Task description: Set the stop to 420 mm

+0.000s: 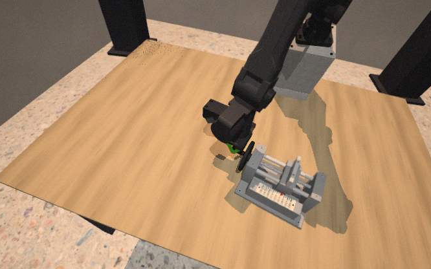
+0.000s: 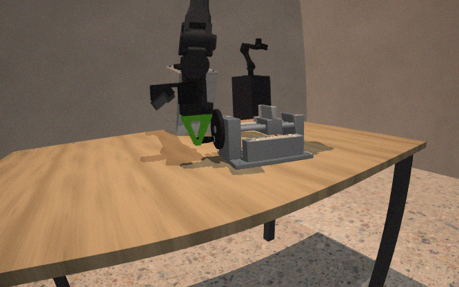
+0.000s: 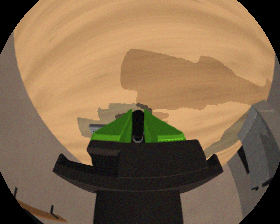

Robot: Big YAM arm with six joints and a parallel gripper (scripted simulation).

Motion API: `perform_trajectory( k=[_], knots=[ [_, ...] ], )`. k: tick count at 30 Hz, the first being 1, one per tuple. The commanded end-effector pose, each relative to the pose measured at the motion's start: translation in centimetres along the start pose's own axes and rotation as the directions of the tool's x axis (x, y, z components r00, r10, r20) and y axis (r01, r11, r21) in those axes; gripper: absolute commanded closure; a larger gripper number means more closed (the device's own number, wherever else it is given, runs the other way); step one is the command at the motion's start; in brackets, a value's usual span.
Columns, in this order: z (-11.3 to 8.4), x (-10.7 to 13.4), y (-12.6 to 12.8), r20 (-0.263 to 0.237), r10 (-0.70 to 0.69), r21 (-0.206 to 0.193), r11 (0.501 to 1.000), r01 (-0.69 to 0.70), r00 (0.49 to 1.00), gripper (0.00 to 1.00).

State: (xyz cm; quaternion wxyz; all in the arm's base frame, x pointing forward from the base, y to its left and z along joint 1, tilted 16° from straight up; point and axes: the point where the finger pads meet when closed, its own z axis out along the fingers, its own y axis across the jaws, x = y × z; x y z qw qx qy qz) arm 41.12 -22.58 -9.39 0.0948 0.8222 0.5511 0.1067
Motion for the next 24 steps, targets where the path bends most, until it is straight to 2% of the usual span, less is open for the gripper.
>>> perform_trajectory(
  k=[1,15,22,24],
  knots=[
    [0.7,0.5,1.4,0.002,-0.001,0.003,1.000,0.001,1.000,0.94],
    [1.1,0.5,2.7,0.002,-0.001,0.002,1.000,0.001,1.000,0.94],
    [1.0,0.5,4.2,0.002,-0.002,0.000,1.000,0.002,1.000,0.94],
    [1.0,0.5,4.7,0.003,-0.003,-0.013,1.000,0.003,1.000,0.94]
  ],
)
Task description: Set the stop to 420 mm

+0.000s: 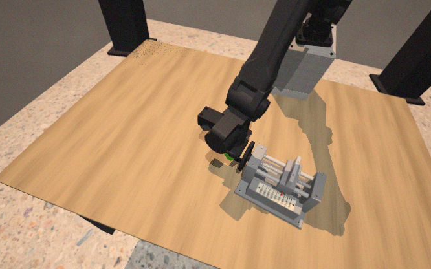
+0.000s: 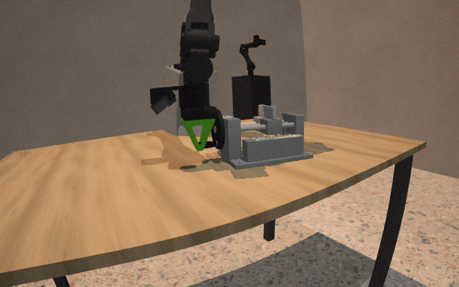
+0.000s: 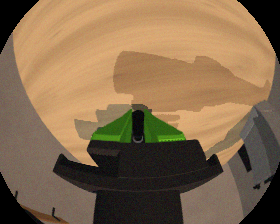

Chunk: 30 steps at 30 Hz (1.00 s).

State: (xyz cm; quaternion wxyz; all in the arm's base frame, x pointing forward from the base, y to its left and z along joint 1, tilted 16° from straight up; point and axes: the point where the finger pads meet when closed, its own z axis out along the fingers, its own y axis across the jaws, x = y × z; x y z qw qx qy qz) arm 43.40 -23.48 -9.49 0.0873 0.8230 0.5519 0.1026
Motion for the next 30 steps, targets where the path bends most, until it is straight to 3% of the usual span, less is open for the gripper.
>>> perform_trajectory(
  k=[1,13,16,25,26,28,30],
  knots=[
    [0.2,0.5,2.4,0.005,-0.004,-0.033,0.999,0.004,1.000,0.94],
    [-0.3,0.5,3.1,0.003,-0.002,-0.019,1.000,0.002,1.000,0.94],
    [-0.9,0.5,4.0,0.005,-0.005,-0.043,0.999,0.005,1.000,0.94],
    [-1.1,0.5,4.1,0.004,-0.004,-0.033,0.999,0.004,1.000,0.94],
    [-1.5,0.5,4.9,0.006,-0.006,-0.060,0.998,0.007,1.000,0.94],
    [-1.4,0.6,4.6,0.004,-0.004,-0.036,0.999,0.004,1.000,0.94],
    [-1.7,0.6,5.1,0.004,-0.005,-0.042,0.999,0.005,1.000,0.94]
  ],
)
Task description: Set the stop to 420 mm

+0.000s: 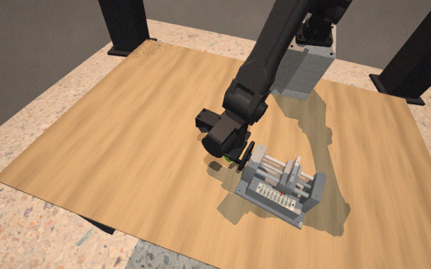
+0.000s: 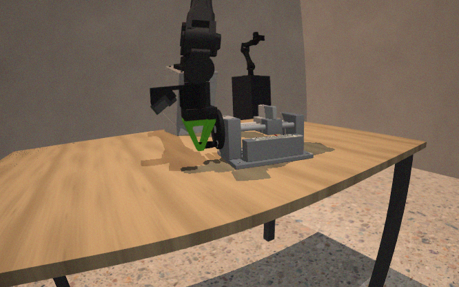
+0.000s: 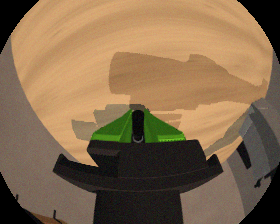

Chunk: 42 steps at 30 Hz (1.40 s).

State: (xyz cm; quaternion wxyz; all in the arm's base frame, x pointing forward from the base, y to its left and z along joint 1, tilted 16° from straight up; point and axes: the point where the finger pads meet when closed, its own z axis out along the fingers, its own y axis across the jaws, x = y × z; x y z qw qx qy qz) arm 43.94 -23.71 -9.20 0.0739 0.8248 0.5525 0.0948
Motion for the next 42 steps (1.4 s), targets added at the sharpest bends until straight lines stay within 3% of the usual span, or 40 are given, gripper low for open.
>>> perform_trajectory(
  k=[1,13,14,42],
  knots=[
    [-1.9,0.6,4.7,0.007,-0.007,-0.080,0.997,0.008,1.000,0.94],
    [-3.2,0.6,5.9,0.010,-0.010,-0.109,0.994,0.011,1.000,0.94],
    [-3.3,0.6,5.6,0.009,-0.009,-0.095,0.995,0.010,1.000,0.94],
    [-5.5,0.7,7.1,0.009,-0.010,-0.104,0.995,0.011,1.000,0.94]
  ],
)
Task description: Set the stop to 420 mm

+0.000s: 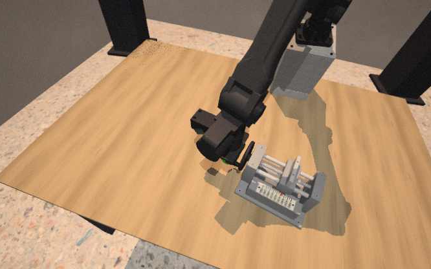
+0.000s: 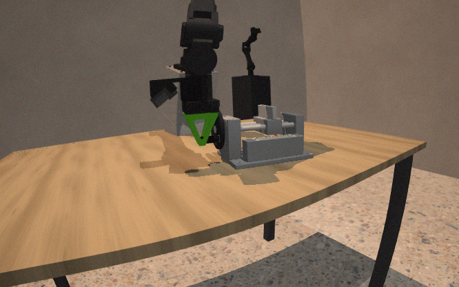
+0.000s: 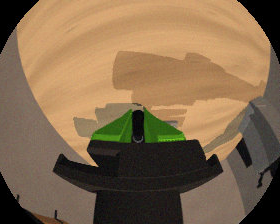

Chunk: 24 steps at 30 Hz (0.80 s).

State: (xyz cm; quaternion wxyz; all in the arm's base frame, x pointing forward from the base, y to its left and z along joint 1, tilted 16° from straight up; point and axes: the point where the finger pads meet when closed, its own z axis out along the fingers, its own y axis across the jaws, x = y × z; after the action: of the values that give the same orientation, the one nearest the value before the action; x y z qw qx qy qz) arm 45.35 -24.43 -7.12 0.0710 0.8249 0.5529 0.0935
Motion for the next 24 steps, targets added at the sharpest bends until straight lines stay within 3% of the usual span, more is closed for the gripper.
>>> perform_trajectory(
  k=[1,13,17,24],
  knots=[
    [-4.0,0.7,4.9,0.010,-0.009,-0.105,0.994,0.010,1.000,0.94],
    [-5.8,0.2,4.7,0.010,-0.005,-0.107,0.994,0.006,1.000,0.94],
    [-6.0,0.0,5.0,0.013,-0.006,-0.127,0.992,0.008,1.000,0.94],
    [-5.9,-0.4,1.6,0.010,-0.004,-0.077,0.997,0.005,1.000,0.94]
  ],
)
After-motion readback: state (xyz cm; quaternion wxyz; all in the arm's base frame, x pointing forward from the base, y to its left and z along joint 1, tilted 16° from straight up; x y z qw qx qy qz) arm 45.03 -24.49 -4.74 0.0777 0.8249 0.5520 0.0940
